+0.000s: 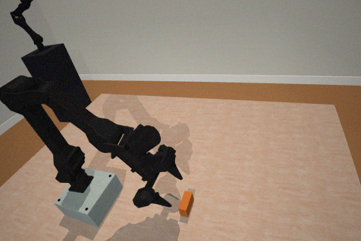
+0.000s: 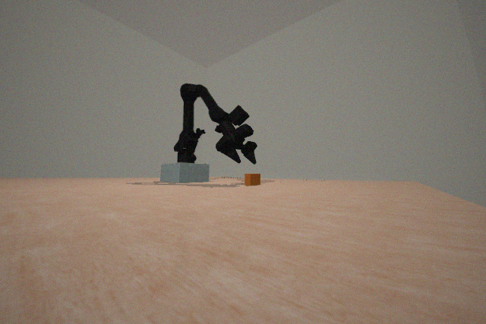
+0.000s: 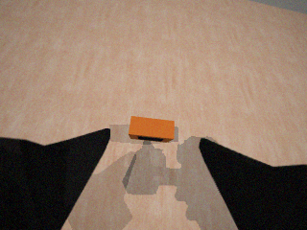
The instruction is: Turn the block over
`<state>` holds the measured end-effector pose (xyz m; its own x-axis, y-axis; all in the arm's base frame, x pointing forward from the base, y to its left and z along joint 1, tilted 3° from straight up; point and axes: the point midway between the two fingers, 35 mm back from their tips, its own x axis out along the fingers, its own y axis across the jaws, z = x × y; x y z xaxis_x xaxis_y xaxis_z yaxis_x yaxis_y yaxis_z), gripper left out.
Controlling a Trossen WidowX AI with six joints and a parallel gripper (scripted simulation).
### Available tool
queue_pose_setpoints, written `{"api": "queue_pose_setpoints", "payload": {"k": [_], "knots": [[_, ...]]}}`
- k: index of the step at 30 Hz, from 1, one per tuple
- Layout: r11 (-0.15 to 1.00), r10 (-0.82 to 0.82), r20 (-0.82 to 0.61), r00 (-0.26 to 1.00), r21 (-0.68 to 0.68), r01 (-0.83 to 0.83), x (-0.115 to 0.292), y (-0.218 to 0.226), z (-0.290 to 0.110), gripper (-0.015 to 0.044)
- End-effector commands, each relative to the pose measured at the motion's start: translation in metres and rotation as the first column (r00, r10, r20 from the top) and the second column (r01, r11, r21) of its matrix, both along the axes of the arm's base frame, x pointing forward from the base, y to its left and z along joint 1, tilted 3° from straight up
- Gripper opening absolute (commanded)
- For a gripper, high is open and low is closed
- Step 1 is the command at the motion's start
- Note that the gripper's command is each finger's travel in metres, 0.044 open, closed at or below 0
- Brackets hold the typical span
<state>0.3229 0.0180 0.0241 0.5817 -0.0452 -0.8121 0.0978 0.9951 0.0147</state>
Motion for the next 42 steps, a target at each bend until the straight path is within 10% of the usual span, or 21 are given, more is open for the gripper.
{"api": "queue_pose_setpoints", "payload": {"k": [1,18,42], "knots": [[1.000,0.001,-0.050,0.999,0.007,0.000,0.003,0.000,0.005,0.0440],[0.998,0.029,-0.571,0.820,0.061,0.008,0.042,-0.003,0.035,0.0440],[0.998,0.030,-0.588,0.808,0.065,0.010,0.043,-0.003,0.000,0.0440]]}}
